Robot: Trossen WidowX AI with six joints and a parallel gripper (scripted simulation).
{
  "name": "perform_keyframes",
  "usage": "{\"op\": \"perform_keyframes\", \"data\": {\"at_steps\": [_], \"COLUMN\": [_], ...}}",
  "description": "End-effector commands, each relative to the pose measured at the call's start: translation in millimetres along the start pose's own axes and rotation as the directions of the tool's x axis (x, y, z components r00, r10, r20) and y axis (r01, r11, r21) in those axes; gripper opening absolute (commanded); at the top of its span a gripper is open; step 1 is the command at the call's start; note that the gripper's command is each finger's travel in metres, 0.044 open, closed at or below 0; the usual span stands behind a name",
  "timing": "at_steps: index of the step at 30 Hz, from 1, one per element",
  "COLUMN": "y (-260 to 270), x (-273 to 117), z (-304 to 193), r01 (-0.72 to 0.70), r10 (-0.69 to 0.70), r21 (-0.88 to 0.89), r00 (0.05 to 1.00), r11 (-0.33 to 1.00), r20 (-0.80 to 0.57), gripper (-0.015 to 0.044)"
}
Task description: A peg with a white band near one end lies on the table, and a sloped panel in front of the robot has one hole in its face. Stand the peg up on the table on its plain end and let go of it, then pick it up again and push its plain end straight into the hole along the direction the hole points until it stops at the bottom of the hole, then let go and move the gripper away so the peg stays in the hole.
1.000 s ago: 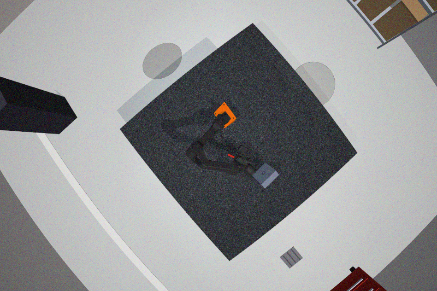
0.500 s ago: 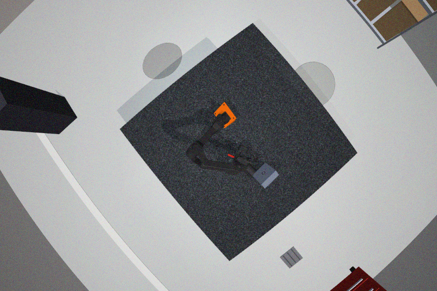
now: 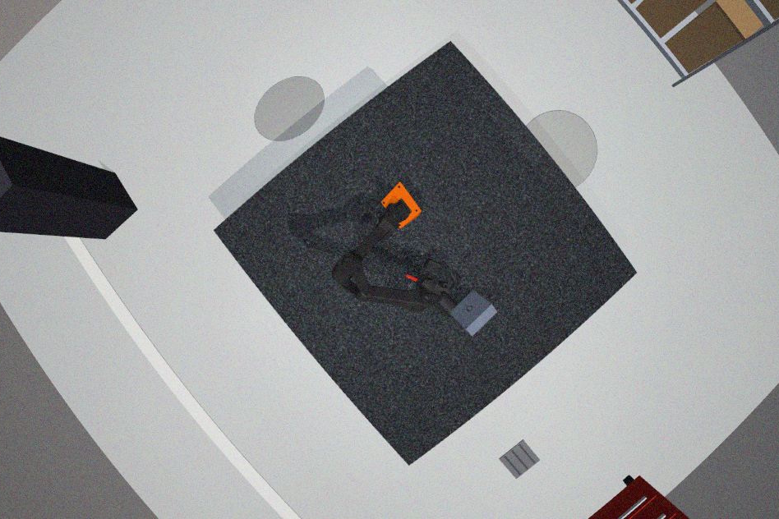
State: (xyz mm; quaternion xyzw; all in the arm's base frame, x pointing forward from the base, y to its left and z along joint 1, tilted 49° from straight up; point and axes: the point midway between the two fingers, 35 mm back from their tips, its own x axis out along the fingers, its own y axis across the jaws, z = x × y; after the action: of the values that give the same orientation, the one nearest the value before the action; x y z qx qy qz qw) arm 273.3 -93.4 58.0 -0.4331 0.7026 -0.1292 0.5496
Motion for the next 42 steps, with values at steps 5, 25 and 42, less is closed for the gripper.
{"op": "perform_keyframes", "data": {"at_steps": [5, 25, 42], "y": [0, 0, 0], "x": [-2, -13, -22], "z": [-1, -9, -16], "r01": [0.0, 0.0, 0.0], "r10": [0.0, 0.001, 0.001], "r21": [-0.001, -0.002, -0.003], "r00": [0.999, 0.979, 0.938], "r11": [1.0, 1.0, 1.0], "r20": [0.033, 0.206, 0.347], "gripper": [0.0049, 0.0049, 0.0049]}}
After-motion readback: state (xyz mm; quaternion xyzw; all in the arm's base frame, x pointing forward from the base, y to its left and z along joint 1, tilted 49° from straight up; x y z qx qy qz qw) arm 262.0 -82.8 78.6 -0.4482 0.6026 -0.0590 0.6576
